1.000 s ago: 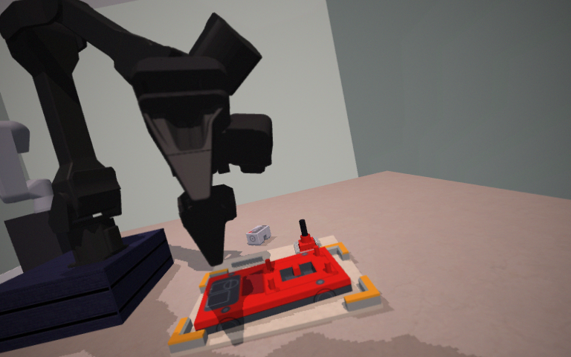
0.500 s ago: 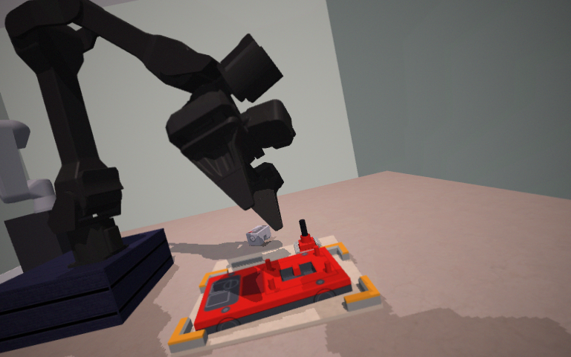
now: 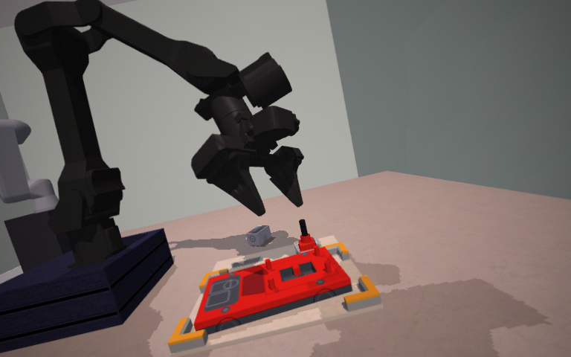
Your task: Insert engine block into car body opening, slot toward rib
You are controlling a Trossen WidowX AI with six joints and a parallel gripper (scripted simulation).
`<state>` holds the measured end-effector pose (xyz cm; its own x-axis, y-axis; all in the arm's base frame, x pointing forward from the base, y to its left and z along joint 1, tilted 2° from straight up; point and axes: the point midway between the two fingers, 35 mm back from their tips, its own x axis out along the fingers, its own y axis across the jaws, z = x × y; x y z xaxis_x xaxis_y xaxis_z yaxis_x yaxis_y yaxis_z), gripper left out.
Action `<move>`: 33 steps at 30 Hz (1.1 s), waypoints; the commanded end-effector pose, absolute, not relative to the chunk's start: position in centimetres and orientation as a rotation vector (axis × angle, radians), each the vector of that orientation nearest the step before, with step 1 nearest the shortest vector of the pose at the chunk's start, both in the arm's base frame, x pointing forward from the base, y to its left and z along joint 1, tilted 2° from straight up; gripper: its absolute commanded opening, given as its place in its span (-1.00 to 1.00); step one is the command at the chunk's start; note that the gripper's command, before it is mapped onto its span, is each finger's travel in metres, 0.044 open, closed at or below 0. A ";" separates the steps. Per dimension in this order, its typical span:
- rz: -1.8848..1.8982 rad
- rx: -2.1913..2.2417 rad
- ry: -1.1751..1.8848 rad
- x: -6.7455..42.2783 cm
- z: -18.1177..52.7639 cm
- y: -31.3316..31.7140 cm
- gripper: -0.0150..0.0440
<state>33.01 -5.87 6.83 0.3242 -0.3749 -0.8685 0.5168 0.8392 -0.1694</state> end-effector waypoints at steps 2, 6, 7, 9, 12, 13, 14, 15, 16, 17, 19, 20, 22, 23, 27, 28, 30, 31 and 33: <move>-0.623 0.307 1.076 33.3 6.9 -3.6 1.00; -0.664 0.446 1.069 33.2 6.8 -1.7 1.00; -0.676 0.481 1.068 33.2 6.7 -1.2 1.00; -0.700 0.549 1.067 33.0 6.7 -0.3 1.00; -0.738 0.649 1.065 32.8 6.6 1.1 1.00; -0.752 0.682 1.065 32.7 6.6 1.6 1.00; -0.766 0.715 1.065 32.6 6.6 2.1 1.00; -0.781 0.748 1.065 32.5 6.6 2.5 1.00; -0.796 0.780 1.065 32.4 6.5 3.0 1.00; -0.812 0.813 1.065 32.3 6.5 3.4 1.00; -0.844 0.876 1.065 32.0 6.5 4.3 1.00; -0.861 0.907 1.065 31.9 6.5 4.8 1.00; -0.897 0.969 1.064 31.6 6.5 5.7 1.00; -0.916 1.000 1.064 31.4 6.5 6.1 1.00; -0.996 1.118 1.061 30.6 6.5 7.9 1.00; -1.017 1.147 1.059 30.4 6.5 8.3 1.00; -1.062 1.203 1.056 29.9 6.5 9.1 1.00; -1.085 1.231 1.054 29.7 6.5 9.5 1.00; -1.133 1.284 1.049 29.2 6.5 10.3 1.00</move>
<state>29.59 9.23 6.29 0.1727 -0.0581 -0.9833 0.9844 0.0436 0.1704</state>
